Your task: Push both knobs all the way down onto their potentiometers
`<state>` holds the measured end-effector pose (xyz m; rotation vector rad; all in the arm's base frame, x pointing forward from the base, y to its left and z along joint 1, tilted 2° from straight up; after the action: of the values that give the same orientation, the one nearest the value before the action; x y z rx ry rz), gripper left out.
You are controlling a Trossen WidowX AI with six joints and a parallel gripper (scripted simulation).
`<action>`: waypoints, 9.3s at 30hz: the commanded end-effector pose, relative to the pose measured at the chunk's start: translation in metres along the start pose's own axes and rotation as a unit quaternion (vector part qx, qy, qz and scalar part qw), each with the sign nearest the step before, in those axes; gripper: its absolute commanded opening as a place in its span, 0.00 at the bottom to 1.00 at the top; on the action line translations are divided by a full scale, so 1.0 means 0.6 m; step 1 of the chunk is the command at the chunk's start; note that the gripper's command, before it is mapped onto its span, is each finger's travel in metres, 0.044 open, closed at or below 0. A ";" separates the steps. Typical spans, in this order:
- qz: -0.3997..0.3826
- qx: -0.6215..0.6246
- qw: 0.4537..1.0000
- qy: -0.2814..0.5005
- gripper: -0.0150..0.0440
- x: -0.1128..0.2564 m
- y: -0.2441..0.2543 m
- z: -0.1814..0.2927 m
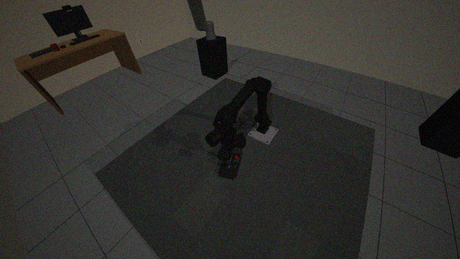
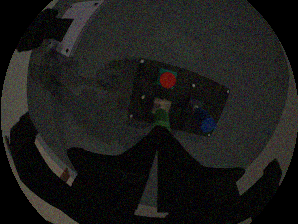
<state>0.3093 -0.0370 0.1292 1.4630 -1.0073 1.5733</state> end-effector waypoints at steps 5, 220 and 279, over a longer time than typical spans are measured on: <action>0.001 0.001 1.000 -0.002 0.25 -0.003 0.000 -0.001; 0.001 0.001 1.000 -0.002 0.25 -0.056 -0.001 -0.001; 0.025 -0.409 0.912 0.010 0.25 0.016 -0.038 -0.012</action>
<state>0.3240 -0.0211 0.1362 0.9191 -1.4110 1.0647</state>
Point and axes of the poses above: the point midway between the two fingers, 35 mm back from their tips, its own x axis back along the fingers, its own y axis across the jaws, z = x × y, the point moved 1 cm from there along x, back along the fingers, and after that the axes turned 2 degrees about -x, right-handed, at the moved point
